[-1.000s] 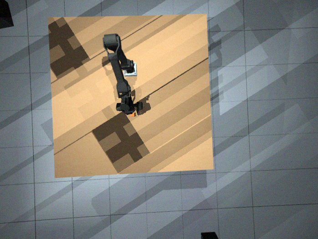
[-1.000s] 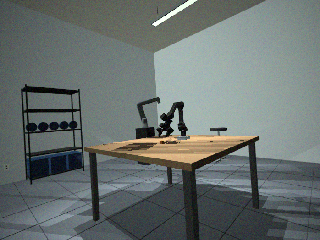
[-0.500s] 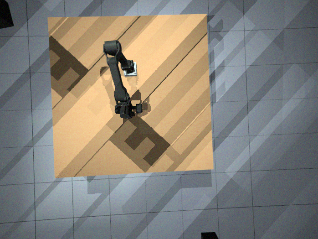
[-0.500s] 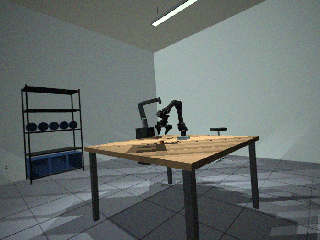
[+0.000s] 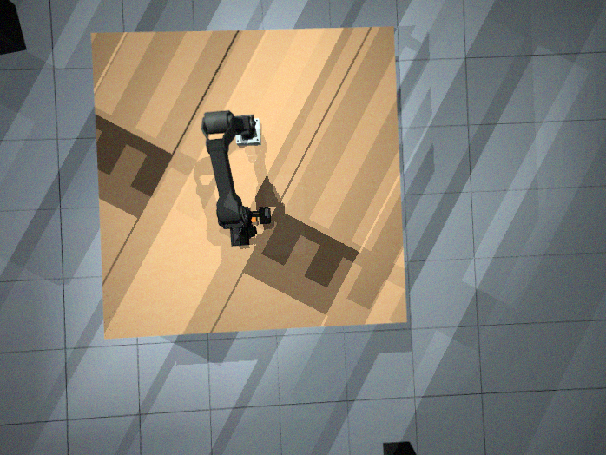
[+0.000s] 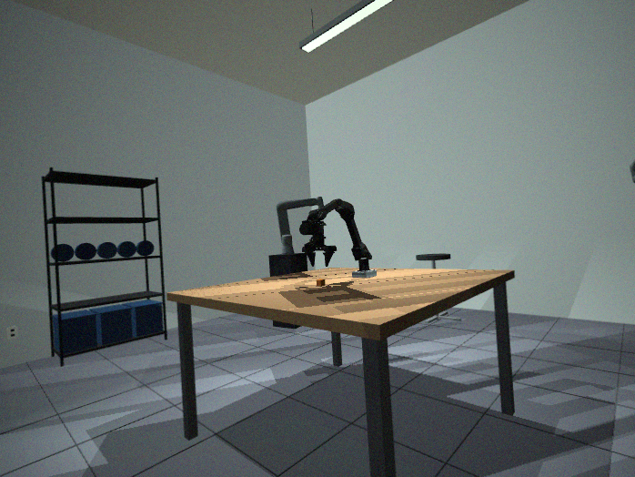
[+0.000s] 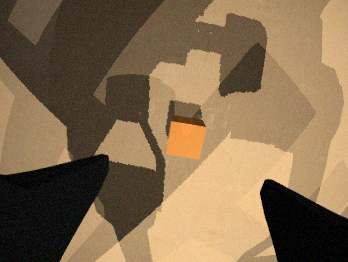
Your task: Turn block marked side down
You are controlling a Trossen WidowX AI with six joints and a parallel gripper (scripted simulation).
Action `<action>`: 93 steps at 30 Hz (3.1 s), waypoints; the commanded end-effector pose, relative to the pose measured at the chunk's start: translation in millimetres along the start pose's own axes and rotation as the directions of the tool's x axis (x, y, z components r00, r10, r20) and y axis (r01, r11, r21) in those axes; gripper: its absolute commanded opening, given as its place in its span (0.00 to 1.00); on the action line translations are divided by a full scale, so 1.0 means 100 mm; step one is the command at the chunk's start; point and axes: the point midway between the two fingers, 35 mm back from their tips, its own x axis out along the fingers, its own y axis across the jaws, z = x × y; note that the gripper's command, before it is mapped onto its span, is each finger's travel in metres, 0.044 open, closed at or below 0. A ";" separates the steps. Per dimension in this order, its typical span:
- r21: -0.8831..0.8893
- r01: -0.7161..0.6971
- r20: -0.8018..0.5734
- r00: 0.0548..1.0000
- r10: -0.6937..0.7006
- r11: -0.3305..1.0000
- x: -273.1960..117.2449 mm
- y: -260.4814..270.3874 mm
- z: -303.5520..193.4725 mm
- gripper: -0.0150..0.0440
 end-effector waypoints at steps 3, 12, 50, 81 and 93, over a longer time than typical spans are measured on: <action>0.004 -0.004 -0.019 1.000 0.004 1.000 0.30 0.00 0.00 1.00; 0.004 -0.004 -0.019 1.000 0.004 1.000 0.47 0.00 0.00 1.00; 0.004 -0.003 -0.019 1.000 0.004 1.000 0.81 0.00 -0.01 0.47; 0.004 -0.004 0.047 0.999 0.004 1.000 0.54 0.01 0.01 0.25; 0.003 -0.005 0.223 0.975 0.004 1.000 0.60 0.01 0.02 0.25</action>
